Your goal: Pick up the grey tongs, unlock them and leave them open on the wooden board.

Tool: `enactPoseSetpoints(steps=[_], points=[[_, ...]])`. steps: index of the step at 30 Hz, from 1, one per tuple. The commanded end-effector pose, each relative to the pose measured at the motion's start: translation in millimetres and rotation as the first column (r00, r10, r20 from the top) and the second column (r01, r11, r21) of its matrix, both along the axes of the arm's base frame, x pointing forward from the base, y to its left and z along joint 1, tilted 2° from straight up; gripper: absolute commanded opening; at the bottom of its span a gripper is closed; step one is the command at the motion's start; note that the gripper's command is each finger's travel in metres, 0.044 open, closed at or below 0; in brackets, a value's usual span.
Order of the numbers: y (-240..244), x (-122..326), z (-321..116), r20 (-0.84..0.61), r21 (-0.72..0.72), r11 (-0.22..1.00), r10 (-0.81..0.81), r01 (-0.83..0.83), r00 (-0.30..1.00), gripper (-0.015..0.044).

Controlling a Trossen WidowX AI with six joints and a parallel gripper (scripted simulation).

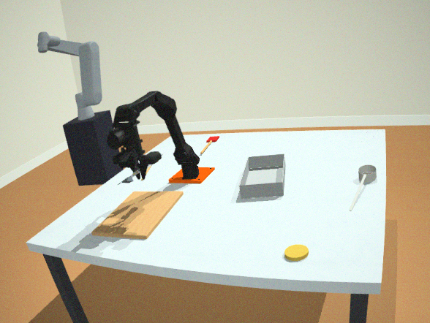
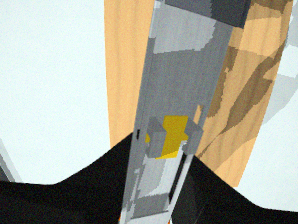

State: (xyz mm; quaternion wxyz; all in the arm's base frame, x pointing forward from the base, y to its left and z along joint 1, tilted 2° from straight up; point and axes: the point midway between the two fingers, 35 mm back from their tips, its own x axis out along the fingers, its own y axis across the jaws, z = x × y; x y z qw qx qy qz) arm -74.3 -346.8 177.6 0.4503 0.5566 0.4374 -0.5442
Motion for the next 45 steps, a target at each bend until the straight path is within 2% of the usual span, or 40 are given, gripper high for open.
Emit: enactPoseSetpoints(steps=[1, 7, 18, 31, 45], points=[[3.1, -23.4, 3.2, -0.01, -0.011, 0.998, 0.054, -0.054, 0.998, -0.015], [11.7, -55.2, 2.1, -0.012, -0.01, 0.992, 0.125, -0.125, 0.992, -0.015], [11.3, -56.7, 2.1, -0.014, -0.027, 0.992, 0.122, -0.123, 0.992, -0.015], [5.5, -61.7, 3.6, -0.035, -0.245, 0.966, 0.071, -0.078, 0.997, -0.015], [3.7, -66.7, 10.1, -0.057, -0.476, 0.878, 0.023, -0.048, 0.998, -0.015]])
